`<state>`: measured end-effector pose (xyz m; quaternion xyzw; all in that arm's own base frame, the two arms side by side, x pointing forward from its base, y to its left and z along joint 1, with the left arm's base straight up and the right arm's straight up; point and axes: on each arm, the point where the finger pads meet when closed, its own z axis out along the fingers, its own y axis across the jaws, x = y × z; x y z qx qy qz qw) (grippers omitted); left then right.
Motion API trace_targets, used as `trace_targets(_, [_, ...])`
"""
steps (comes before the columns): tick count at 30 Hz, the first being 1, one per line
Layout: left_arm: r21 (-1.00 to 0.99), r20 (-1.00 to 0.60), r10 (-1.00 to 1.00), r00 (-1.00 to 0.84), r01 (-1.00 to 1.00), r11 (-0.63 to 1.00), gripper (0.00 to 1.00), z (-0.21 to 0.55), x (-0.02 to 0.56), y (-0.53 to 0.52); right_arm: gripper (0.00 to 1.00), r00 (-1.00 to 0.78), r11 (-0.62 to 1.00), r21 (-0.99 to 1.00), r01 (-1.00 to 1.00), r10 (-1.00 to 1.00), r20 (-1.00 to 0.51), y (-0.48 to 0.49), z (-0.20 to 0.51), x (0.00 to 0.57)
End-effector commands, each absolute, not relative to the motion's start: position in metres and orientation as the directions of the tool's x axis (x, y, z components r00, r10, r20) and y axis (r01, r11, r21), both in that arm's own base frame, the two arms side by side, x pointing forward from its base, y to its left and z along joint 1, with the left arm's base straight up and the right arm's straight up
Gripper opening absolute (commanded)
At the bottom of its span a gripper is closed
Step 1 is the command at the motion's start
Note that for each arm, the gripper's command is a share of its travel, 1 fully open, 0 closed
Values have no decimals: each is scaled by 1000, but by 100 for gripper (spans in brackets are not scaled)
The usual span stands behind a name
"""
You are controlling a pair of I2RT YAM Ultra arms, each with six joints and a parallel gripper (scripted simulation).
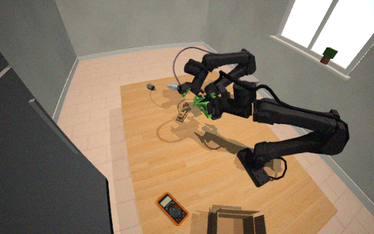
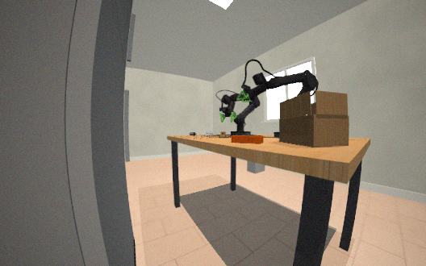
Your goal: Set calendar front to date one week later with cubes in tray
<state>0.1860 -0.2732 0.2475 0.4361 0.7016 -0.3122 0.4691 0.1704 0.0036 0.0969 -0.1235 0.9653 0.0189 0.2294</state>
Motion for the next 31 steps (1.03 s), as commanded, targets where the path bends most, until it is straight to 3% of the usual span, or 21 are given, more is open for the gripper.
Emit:
trace_targets(1, [-9,-951,276,-137,907,421,100,265,187,-273,100,-833,989,-7,-148,-129,-538,3,105,175])
trace_targets(10, [-9,-951,276,-137,907,421,100,265,187,-273,100,-785,992,-13,-125,-107,-610,5,112,172])
trace_targets(31, [-12,-949,283,-141,910,415,100,263,186,-275,100,-784,991,-8,-132,-109,-611,7,113,172])
